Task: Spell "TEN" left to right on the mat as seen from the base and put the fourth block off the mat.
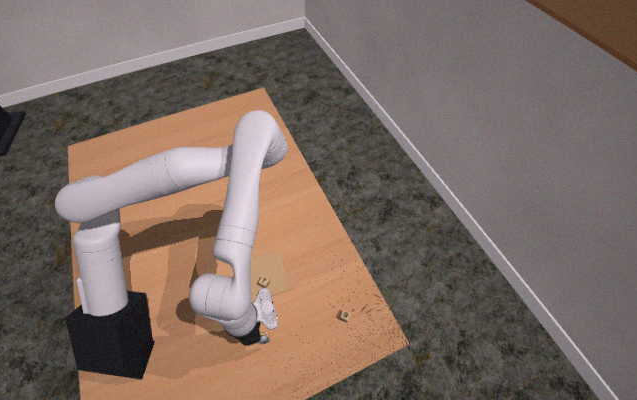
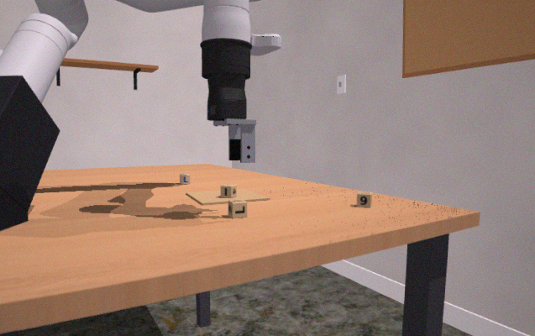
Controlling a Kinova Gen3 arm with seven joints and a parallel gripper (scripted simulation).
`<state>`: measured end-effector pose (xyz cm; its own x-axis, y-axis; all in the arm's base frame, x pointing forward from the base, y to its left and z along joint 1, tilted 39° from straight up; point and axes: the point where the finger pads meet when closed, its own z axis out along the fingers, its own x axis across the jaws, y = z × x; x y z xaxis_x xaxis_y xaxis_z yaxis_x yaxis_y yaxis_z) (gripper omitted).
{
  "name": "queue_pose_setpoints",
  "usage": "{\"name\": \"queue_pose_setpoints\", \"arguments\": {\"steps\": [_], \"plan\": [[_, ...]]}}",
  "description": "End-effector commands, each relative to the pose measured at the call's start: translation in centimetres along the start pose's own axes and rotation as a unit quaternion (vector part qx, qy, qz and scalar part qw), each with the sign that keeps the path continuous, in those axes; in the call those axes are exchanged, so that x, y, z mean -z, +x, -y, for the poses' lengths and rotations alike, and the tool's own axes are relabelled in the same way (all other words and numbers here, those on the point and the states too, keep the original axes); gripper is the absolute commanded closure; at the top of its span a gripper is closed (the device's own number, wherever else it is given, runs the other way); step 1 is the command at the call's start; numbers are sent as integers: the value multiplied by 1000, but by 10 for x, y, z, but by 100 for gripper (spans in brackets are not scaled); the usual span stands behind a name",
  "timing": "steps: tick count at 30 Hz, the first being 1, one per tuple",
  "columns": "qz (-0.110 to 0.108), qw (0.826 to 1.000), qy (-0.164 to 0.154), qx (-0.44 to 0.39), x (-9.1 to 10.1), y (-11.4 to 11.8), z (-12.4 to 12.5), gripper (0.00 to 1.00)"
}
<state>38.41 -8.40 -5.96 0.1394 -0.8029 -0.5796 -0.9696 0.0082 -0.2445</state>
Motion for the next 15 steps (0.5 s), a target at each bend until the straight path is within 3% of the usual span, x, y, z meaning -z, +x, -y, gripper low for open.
{"name": "queue_pose_setpoints", "arguments": {"steps": [1, 15], "plan": [[-1, 1000, 0, -9, 1, -2, 2, 0], [-3, 994, -2, -107, 1, -10, 10, 0]]}}
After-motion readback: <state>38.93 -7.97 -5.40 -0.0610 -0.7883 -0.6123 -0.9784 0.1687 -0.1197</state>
